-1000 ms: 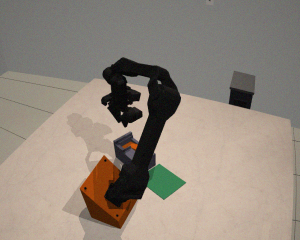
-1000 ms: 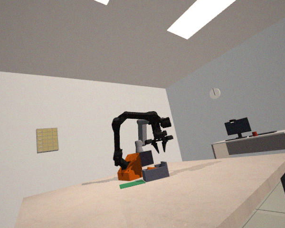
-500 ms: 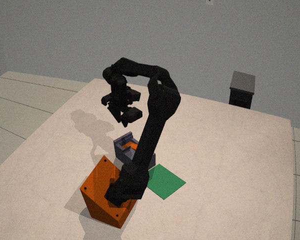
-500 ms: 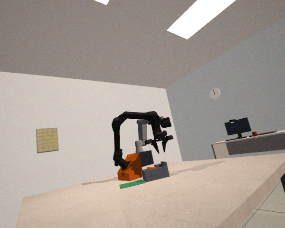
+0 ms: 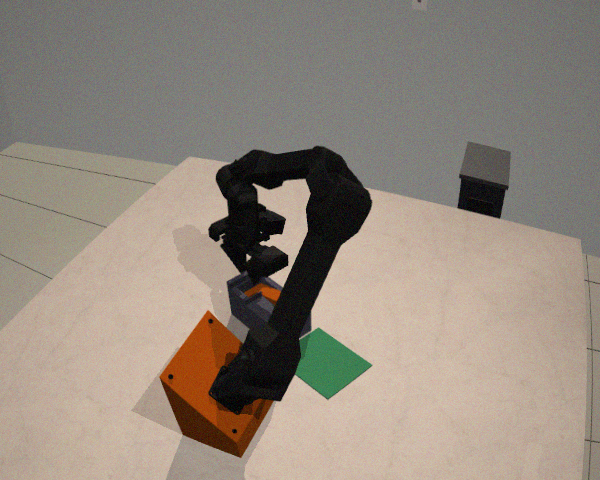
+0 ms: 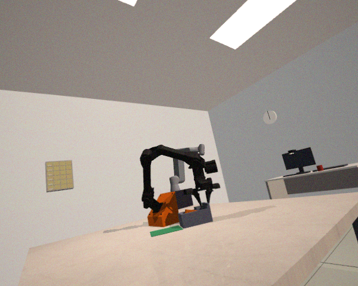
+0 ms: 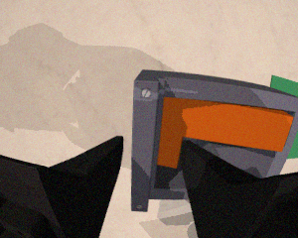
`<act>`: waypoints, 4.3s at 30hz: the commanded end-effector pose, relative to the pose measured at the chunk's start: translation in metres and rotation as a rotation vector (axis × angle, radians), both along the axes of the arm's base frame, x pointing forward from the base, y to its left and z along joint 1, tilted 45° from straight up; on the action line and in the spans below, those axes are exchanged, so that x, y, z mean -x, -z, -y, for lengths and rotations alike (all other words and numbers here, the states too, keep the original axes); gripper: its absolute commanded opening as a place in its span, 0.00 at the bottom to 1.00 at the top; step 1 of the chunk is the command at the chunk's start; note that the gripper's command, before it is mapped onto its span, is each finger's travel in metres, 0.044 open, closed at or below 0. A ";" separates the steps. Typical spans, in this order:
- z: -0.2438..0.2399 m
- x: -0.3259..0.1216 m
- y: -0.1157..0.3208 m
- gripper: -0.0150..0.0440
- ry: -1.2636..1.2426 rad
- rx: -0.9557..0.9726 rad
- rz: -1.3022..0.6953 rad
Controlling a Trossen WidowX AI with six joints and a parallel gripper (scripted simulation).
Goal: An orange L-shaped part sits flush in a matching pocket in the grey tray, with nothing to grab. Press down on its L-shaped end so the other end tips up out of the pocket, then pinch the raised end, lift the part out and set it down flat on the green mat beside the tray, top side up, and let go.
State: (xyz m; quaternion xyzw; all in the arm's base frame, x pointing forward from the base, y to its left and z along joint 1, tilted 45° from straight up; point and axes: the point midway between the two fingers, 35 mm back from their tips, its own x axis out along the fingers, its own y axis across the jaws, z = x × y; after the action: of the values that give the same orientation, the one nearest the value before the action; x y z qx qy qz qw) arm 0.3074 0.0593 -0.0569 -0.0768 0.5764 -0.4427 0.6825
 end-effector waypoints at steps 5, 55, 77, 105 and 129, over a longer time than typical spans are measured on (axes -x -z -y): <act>0.004 0.001 0.007 0.56 -0.013 0.005 -0.001; 0.024 0.001 0.030 0.56 -0.010 0.000 0.005; -0.048 -0.003 -0.044 0.56 -0.013 0.002 -0.002; -0.052 -0.005 -0.046 0.56 -0.029 -0.001 0.010; 0.001 0.026 -0.096 0.73 -1.137 -0.080 -1.098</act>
State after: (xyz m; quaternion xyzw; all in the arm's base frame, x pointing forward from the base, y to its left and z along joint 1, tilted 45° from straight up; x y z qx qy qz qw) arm 0.2948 0.0824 0.0162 -0.3980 0.7168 -0.1076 0.5624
